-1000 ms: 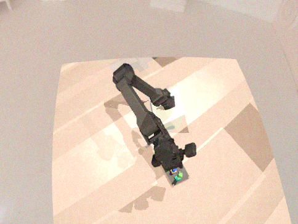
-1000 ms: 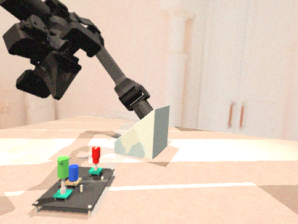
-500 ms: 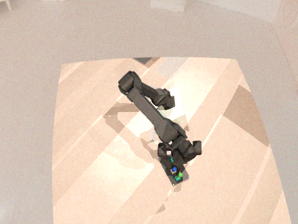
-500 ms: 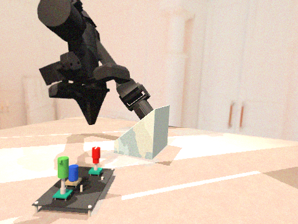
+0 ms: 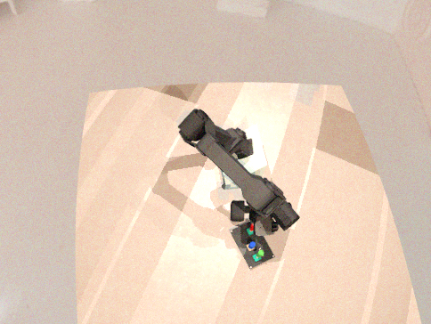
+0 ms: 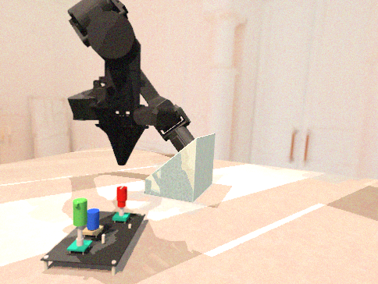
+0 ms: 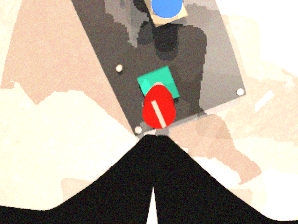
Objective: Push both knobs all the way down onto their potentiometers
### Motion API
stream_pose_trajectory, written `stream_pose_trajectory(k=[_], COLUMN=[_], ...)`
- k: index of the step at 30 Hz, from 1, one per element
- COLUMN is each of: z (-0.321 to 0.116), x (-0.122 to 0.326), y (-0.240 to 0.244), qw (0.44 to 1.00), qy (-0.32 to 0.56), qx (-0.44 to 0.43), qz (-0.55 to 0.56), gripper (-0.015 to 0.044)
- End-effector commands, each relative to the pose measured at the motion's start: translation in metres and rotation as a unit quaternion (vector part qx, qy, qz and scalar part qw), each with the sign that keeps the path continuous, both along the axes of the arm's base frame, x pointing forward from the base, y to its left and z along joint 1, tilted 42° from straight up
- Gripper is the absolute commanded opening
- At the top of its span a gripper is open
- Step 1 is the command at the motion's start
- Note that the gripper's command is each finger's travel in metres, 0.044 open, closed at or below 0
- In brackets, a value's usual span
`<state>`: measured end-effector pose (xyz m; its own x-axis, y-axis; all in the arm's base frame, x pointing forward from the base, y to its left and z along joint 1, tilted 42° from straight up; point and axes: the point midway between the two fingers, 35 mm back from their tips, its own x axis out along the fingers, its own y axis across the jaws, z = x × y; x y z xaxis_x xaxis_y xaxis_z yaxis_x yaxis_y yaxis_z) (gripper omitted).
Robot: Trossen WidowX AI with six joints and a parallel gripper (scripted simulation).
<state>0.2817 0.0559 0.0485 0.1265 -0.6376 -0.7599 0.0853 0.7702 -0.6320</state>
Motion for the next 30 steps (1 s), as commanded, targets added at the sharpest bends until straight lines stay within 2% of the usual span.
stream_pose_trajectory(k=[1,30], z=[-0.011,-0.026], x=[-0.001,0.001], y=[-0.011,-0.025], qw=[1.000,1.000], qy=[0.010,0.009], qx=[-0.010,-0.010], qz=[-0.001,-0.001], gripper=[0.0000,0.0000])
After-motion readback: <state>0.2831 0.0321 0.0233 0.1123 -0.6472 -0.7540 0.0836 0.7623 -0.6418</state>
